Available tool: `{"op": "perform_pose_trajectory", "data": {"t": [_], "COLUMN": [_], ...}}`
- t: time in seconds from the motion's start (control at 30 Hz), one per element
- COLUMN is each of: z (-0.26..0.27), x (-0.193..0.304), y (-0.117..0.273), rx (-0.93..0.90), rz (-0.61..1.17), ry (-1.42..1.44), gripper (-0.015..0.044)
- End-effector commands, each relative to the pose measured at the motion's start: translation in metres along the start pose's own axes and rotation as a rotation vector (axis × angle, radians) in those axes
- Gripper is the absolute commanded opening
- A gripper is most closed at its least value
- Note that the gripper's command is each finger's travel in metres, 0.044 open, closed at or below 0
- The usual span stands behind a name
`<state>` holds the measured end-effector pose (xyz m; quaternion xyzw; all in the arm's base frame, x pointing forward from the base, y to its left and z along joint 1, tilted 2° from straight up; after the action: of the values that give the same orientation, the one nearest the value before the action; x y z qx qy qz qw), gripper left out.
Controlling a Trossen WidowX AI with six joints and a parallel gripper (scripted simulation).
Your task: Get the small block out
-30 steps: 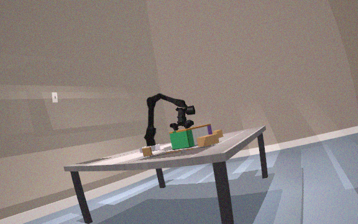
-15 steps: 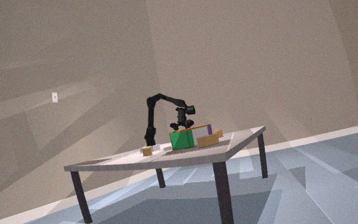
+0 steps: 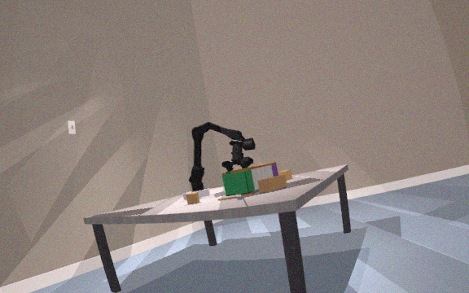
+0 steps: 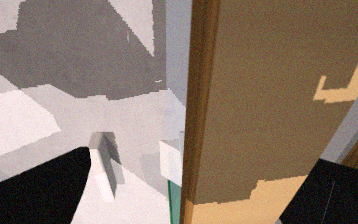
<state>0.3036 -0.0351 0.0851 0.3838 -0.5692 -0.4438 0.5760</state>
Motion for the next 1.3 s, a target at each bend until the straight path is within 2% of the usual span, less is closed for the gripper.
{"op": "perform_pose_trajectory", "data": {"t": [0.0, 1.27], "z": [0.001, 0.003], "x": [0.005, 0.018], "y": [-0.001, -0.006], "rx": [0.003, 0.003], "rz": [0.005, 0.007], "ry": [0.003, 0.003], "gripper": [0.04, 0.04]}}
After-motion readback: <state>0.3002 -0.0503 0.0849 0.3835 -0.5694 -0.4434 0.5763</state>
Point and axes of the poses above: the point midway between the two fingers, 35 mm back from their tips, its own y axis back along the fingers, its own z axis across the jaws, x = y × z, the point moved 1 cm from there along y, back along the fingers, and after that the axes turned 9 degrees about y, right-handed, at the moved point
